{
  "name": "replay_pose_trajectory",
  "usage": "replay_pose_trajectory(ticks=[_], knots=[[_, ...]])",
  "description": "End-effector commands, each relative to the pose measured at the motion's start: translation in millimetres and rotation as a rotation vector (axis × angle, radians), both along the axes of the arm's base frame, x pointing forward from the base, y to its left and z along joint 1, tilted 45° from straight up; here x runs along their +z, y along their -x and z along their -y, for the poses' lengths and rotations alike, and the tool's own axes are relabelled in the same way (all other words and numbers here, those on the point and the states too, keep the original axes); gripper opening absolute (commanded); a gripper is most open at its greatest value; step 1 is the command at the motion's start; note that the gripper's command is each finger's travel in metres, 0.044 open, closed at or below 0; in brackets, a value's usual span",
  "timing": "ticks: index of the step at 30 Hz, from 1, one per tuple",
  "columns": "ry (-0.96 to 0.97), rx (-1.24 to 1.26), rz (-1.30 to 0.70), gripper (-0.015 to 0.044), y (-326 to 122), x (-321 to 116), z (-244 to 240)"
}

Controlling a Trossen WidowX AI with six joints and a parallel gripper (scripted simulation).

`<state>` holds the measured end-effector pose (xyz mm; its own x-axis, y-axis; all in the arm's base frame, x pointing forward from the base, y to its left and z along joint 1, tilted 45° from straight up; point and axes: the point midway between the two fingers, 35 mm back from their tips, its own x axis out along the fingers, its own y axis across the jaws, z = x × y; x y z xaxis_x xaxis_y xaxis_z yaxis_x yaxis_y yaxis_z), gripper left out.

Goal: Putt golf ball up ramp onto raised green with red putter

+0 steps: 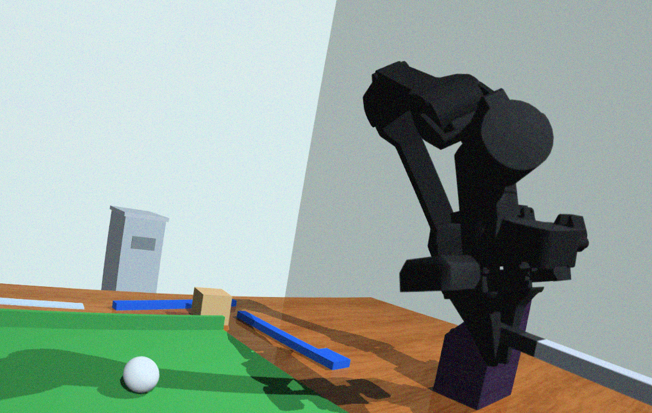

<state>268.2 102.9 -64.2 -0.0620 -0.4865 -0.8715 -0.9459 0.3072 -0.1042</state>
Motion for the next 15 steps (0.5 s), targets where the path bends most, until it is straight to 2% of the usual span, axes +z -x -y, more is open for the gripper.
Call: replay_pose_trajectory(ticks=[1,15], knots=[[0.025,-0.149,0.102,0.0,-7.7,23.1,18.0],[0.127,-0.657,0.459,0.0,-17.1,98.3,88.4]])
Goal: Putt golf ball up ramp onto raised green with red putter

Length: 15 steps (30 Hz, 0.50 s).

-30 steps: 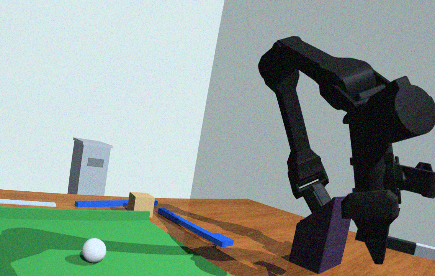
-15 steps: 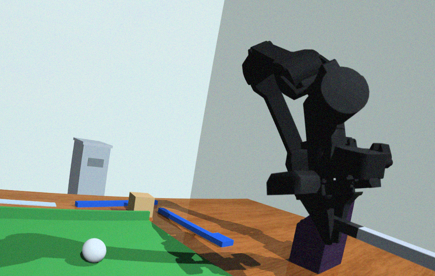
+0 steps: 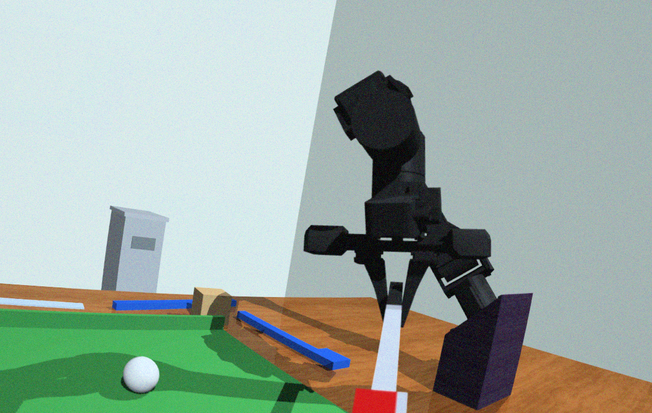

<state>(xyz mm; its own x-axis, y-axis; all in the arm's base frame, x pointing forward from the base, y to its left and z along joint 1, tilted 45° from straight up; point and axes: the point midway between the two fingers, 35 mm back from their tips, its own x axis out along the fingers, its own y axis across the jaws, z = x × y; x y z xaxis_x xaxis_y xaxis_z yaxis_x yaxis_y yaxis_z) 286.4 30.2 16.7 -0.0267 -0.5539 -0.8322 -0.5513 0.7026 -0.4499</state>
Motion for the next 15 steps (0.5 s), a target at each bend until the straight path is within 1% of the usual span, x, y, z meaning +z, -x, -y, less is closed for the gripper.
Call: replay_pose_trajectory(ticks=[1,15], knots=[[0.033,-0.144,0.11,0.0,1.7,22.5,21.0],[0.15,-0.617,0.473,0.0,24.6,90.1,88.5]])
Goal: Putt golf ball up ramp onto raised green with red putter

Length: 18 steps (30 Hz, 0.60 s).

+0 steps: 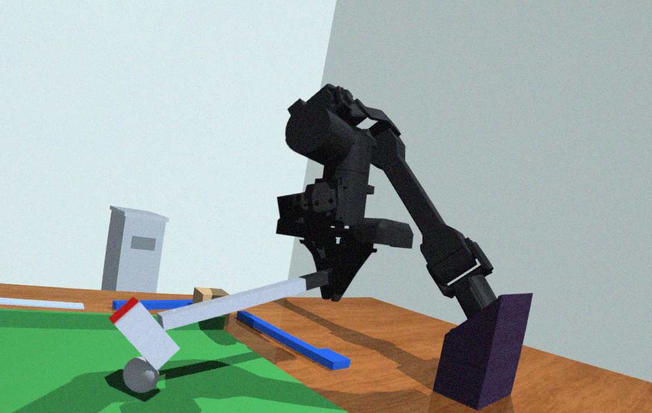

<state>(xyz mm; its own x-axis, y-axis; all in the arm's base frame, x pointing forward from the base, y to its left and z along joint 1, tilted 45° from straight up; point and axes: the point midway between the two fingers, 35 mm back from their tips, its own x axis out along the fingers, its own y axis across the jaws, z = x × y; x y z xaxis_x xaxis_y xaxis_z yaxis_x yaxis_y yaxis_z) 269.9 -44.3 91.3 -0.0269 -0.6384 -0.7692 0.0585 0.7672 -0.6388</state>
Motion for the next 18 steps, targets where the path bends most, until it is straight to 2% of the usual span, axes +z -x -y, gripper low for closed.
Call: replay_pose_trajectory(ticks=[1,7,18], knots=[[0.044,-0.135,0.114,0.0,10.7,20.0,18.4],[0.096,-0.31,0.253,0.0,26.8,43.6,41.7],[0.097,-0.315,0.257,0.0,27.2,36.7,49.6]])
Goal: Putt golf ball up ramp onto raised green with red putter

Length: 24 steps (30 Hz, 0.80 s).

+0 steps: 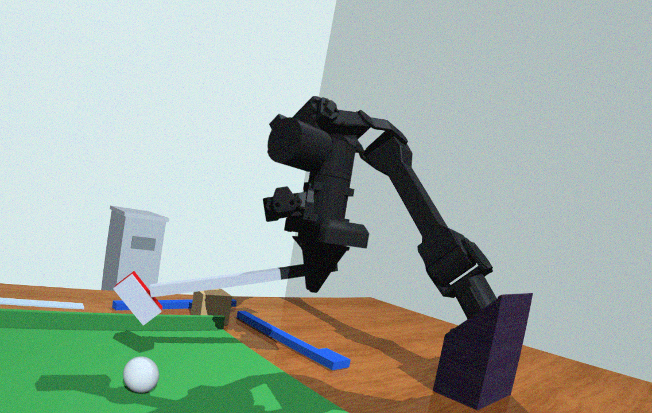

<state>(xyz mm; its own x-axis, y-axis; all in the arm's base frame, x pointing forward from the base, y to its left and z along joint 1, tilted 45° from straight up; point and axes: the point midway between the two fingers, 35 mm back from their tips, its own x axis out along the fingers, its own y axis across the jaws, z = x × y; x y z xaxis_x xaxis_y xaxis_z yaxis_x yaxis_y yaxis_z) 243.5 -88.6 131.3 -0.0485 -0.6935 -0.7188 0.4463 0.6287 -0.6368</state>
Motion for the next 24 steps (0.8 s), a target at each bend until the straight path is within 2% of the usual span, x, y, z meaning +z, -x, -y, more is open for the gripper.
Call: replay_pose_trajectory(ticks=[1,7,24], knots=[[0.008,0.0,0.002,0.0,1.0,-6.2,8.1],[0.011,0.0,0.002,0.0,3.1,-23.3,25.7],[0.011,0.0,0.003,0.0,3.8,-37.9,40.1]])
